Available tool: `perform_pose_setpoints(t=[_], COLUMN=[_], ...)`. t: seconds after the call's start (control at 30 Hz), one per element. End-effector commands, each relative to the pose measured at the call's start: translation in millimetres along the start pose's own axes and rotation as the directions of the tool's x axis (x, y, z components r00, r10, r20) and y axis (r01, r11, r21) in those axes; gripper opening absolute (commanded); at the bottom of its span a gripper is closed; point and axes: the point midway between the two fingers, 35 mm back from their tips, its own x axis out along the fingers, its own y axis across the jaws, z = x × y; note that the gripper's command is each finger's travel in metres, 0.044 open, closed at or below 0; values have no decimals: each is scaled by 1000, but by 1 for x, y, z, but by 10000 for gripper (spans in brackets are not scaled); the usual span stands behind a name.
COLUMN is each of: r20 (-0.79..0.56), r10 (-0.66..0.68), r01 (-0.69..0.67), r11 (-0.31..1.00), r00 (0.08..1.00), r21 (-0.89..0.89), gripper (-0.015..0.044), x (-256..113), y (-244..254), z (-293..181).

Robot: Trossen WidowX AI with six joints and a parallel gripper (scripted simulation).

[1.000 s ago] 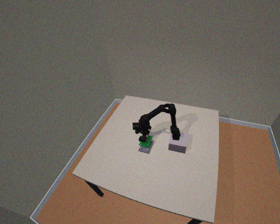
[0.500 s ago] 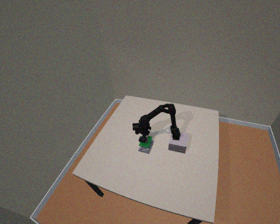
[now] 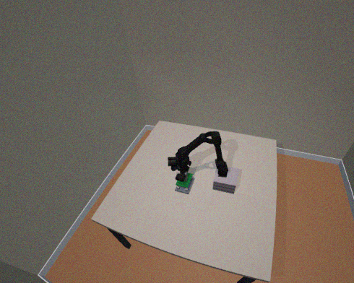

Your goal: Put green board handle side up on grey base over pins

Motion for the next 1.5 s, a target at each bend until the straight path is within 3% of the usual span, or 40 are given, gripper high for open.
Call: perform_pose_setpoints(t=[0.0, 1.47], r20=[-1, 1], r10=[0, 0], r01=[0, 0], r11=[1000, 1000], r00=[1000, 1000], r21=[4, -5], gripper=[0, 0], x=[4, 24], y=[0, 0], z=[-1, 0])
